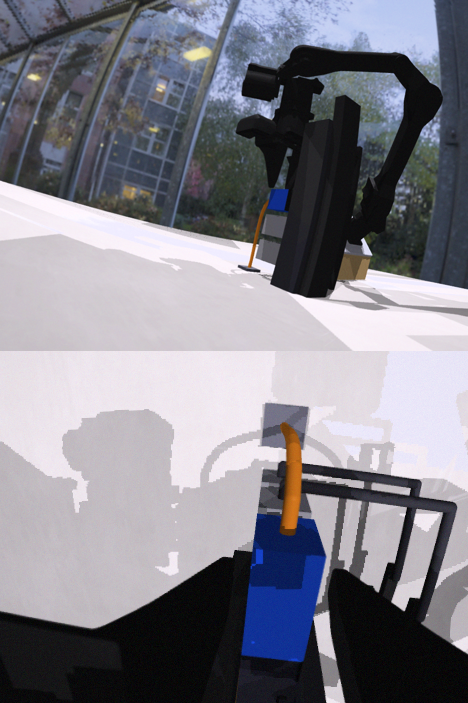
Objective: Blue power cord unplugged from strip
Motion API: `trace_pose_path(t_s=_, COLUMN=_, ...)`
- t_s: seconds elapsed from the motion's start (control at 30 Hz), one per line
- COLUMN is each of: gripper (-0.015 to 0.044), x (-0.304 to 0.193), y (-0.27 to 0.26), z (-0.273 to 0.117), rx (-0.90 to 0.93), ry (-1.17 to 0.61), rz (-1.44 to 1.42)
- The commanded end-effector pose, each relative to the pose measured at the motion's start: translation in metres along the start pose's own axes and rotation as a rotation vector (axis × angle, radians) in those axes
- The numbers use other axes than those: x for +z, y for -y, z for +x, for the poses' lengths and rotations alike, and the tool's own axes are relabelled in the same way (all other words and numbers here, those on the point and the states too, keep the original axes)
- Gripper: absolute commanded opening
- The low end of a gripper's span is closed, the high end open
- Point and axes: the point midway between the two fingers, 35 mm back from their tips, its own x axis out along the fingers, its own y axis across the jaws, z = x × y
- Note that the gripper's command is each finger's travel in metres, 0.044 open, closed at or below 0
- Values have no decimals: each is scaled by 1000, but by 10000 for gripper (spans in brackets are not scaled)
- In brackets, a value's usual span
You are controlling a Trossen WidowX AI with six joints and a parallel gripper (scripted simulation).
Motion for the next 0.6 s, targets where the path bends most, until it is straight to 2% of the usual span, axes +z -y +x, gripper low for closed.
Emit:
trace_pose_path(t_s=0.0, gripper=160, x=-4, y=1, z=0, rx=1, ry=-4, rz=4)
trace_pose_path(t_s=0.43, gripper=160, x=-4, y=1, z=12, rx=1, ry=-4, rz=4)
trace_pose_path(t_s=0.57, gripper=55, x=-4, y=1, z=9, rx=0, ry=0, rz=0)
